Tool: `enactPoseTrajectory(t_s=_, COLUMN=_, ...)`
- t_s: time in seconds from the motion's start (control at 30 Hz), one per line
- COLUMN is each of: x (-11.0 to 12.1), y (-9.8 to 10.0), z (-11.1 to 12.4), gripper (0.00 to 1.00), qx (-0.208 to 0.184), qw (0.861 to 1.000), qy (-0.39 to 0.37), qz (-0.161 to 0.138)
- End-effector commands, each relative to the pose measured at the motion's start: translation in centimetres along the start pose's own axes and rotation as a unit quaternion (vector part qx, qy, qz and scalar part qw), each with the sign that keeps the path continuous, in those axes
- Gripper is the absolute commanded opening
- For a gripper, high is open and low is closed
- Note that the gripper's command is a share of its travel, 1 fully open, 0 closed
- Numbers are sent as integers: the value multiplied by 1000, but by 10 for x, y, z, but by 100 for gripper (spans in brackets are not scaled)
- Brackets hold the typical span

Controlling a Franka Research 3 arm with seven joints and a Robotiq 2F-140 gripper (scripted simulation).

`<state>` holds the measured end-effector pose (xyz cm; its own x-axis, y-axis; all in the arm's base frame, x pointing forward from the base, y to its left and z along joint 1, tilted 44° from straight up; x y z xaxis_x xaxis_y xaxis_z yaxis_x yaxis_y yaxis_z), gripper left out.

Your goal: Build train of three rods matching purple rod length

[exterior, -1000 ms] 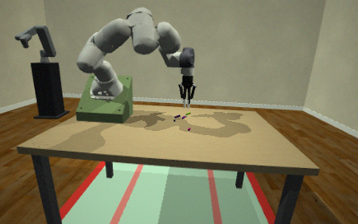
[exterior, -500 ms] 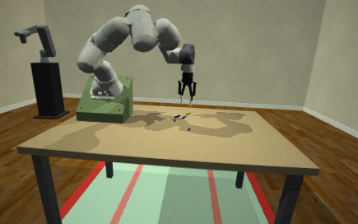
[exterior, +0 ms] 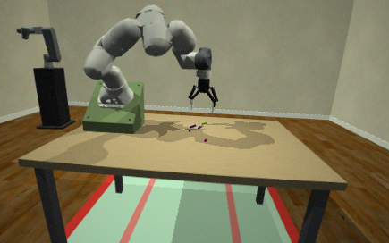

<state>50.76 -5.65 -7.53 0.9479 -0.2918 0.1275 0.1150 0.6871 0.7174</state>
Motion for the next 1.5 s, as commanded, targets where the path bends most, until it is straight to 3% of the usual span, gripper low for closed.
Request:
enactPoseTrajectory(t_s=0.0, x=-1, y=1, z=0, gripper=100, qx=-1, qw=1000, qy=3, qz=-1)
enactPoseTrajectory(t_s=0.33, x=-1, y=12, z=0, gripper=100, qx=-1, qw=1000, qy=3, qz=-1)
enactPoseTrajectory(t_s=0.8, x=-1, y=69, z=0, gripper=100, qx=-1, qw=1000, qy=3, qz=-1)
enactPoseTrajectory(t_s=1.47, x=-1, y=76, z=0, gripper=100, qx=-1, qw=1000, qy=3, qz=-1)
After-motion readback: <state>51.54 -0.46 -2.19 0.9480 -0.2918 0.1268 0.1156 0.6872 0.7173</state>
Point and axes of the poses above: the point where the finger pads meet when closed, its own y axis back along the fingers, its own x axis across the jaws, z = x × y, the point moved 4 cm from there along y, back along the fingers, and after that the axes turned 10 degrees about y, right-handed, at the moved point
